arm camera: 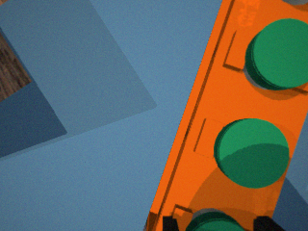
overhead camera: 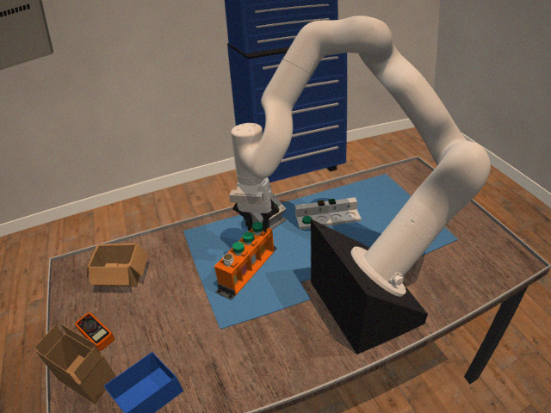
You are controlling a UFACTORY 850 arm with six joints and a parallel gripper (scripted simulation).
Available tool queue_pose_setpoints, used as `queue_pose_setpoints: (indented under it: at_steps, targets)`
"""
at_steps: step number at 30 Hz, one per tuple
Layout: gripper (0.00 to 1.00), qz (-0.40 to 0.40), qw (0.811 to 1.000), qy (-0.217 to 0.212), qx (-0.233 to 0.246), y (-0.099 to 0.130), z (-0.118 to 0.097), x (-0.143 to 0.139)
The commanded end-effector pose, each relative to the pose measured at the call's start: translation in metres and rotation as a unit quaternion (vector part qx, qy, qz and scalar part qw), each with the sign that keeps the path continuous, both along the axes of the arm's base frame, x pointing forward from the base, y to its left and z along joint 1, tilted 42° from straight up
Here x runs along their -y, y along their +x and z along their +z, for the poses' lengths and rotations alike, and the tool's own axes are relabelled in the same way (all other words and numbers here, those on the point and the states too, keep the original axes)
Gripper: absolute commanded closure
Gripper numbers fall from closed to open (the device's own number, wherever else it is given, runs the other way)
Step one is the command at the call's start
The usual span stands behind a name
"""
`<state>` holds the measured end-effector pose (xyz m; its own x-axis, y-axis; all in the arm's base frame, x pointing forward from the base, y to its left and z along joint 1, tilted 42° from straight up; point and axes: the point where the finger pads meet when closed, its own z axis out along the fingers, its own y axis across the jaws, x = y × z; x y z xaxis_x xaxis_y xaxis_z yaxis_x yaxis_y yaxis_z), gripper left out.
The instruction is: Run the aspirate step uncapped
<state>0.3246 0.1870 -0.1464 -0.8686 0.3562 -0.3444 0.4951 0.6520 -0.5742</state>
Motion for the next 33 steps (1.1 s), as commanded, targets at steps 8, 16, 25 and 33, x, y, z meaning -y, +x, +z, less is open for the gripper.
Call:
queue_pose_setpoints:
  at_steps: [8,16,25,33]
  targets:
    - [0.54,-0.22,0.952,0.013,0.215,0.0006,0.0003,-0.001]
    - [0.54,-0.337,0.885,0.019,0.319,0.0006,0.0003,-0.001]
    - [0.54,-0.387,0.847,0.021,0.363,0.0006,0.0003,-0.001]
    - [1.0,-0.387,0.847,0.021,0.363,0.0006,0.0003,-0.001]
